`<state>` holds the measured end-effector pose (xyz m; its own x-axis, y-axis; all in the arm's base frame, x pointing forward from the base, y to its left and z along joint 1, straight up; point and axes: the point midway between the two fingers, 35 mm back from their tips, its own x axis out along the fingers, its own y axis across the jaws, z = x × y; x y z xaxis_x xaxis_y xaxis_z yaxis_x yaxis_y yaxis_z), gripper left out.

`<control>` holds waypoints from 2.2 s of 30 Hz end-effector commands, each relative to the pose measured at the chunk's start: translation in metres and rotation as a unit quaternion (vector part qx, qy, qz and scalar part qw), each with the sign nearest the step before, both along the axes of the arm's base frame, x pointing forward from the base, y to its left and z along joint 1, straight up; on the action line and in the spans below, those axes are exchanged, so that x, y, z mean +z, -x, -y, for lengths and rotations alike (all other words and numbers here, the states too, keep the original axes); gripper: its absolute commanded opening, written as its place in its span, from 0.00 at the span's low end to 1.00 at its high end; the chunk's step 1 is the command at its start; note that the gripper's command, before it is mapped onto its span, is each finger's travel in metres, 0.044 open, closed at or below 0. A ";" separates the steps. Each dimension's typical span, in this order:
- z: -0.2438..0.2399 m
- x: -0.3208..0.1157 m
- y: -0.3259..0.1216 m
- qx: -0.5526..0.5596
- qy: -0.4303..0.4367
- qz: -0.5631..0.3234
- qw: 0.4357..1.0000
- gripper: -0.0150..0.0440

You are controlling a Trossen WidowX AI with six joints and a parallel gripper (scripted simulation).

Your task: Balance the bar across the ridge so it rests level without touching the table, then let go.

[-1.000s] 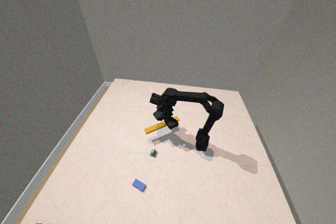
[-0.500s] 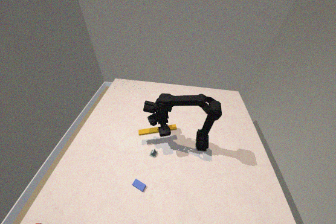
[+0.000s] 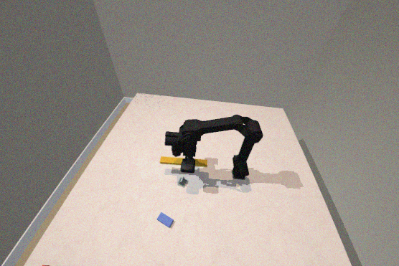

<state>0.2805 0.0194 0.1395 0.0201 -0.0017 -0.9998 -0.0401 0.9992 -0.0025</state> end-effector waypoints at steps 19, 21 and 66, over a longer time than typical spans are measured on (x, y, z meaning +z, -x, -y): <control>-0.073 0.003 0.001 -0.134 -0.008 0.003 0.991 0.25; -0.073 0.002 0.001 -0.134 -0.008 0.003 0.991 0.25; -0.075 -0.040 0.000 -0.134 -0.008 0.003 0.991 0.25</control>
